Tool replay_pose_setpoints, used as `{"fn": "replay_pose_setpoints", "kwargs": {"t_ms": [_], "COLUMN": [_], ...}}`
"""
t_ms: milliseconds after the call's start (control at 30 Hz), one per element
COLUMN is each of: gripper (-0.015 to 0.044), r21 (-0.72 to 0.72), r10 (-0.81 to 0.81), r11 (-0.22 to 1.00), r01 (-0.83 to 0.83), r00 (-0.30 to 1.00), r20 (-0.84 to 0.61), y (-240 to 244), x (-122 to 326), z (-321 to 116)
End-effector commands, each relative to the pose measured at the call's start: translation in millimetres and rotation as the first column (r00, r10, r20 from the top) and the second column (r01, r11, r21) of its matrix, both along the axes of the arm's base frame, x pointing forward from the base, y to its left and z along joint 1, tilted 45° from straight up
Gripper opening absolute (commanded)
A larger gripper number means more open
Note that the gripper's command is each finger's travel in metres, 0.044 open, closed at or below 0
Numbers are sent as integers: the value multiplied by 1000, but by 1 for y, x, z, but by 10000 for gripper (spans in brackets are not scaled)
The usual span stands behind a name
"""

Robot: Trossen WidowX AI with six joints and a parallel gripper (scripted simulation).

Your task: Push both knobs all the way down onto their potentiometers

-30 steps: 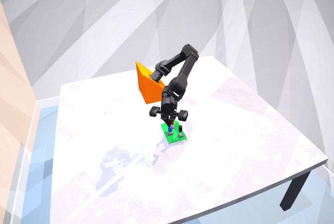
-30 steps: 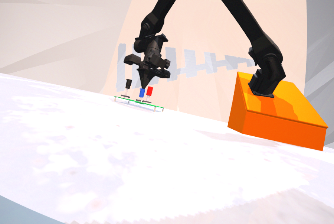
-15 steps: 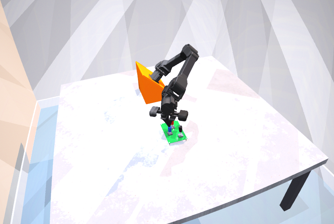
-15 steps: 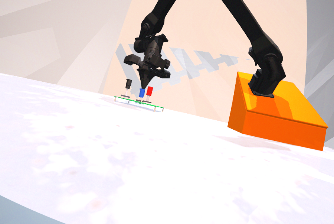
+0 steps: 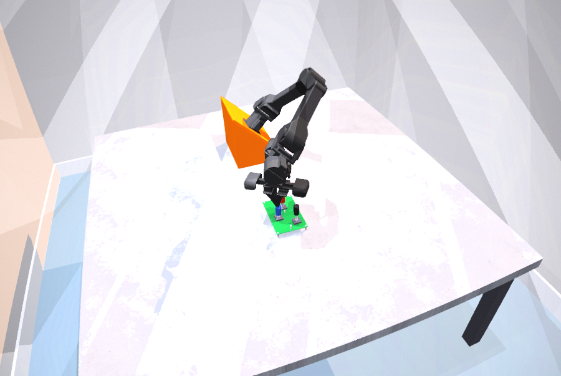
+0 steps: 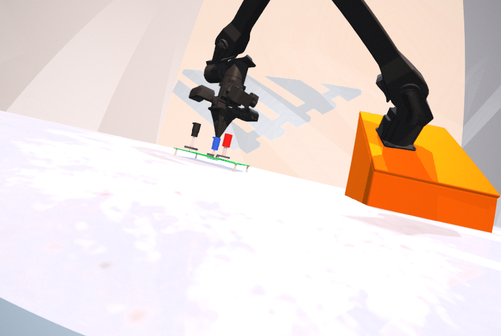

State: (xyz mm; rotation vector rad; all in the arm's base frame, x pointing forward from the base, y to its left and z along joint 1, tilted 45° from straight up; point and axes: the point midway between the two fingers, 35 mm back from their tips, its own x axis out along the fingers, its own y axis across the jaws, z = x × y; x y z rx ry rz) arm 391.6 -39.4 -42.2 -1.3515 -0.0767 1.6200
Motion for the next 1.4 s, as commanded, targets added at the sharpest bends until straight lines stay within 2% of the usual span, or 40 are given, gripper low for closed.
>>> {"fn": "replay_pose_setpoints", "kwargs": {"t_ms": [0, 1367], "gripper": [0, 0], "r21": [1, 1], "r10": [25, 25], "r11": [1000, 1000], "r01": [-25, -25], "r00": [1000, 1000], "r20": [4, 4], "y": [14, 18], "x": [4, 4], "z": [-10, -13]}}
